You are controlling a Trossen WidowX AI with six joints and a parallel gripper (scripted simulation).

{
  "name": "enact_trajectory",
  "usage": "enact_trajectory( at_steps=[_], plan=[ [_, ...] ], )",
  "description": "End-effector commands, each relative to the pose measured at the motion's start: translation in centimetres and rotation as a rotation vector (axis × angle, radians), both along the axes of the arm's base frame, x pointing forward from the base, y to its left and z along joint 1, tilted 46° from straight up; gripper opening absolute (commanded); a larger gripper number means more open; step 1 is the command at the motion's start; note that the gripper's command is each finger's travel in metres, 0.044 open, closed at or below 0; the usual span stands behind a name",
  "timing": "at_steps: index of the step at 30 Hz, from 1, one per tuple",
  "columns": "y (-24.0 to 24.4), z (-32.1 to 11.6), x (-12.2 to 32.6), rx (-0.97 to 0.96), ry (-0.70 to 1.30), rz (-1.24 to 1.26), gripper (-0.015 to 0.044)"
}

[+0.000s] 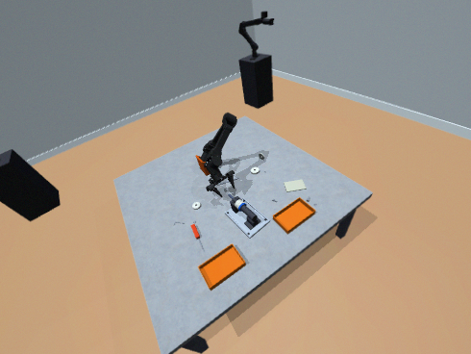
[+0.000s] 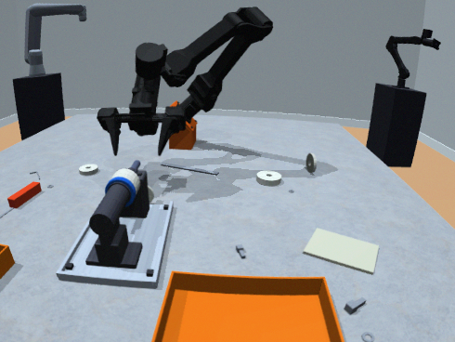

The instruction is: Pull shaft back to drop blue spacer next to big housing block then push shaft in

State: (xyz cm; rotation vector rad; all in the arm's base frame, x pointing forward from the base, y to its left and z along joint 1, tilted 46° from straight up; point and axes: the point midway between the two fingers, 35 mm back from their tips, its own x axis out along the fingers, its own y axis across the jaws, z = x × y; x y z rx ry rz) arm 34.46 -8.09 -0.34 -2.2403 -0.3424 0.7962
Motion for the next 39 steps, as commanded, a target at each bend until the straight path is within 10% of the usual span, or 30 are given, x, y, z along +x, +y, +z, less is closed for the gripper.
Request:
enact_trajectory(
  at_steps=[1, 39],
  plan=[
    [0.1, -0.1, 0.2, -0.001, -0.001, 0.001, 0.0440],
    [2.0, -1.8, 3.1, 0.000, -0.002, 0.000, 0.0440]
  ],
)
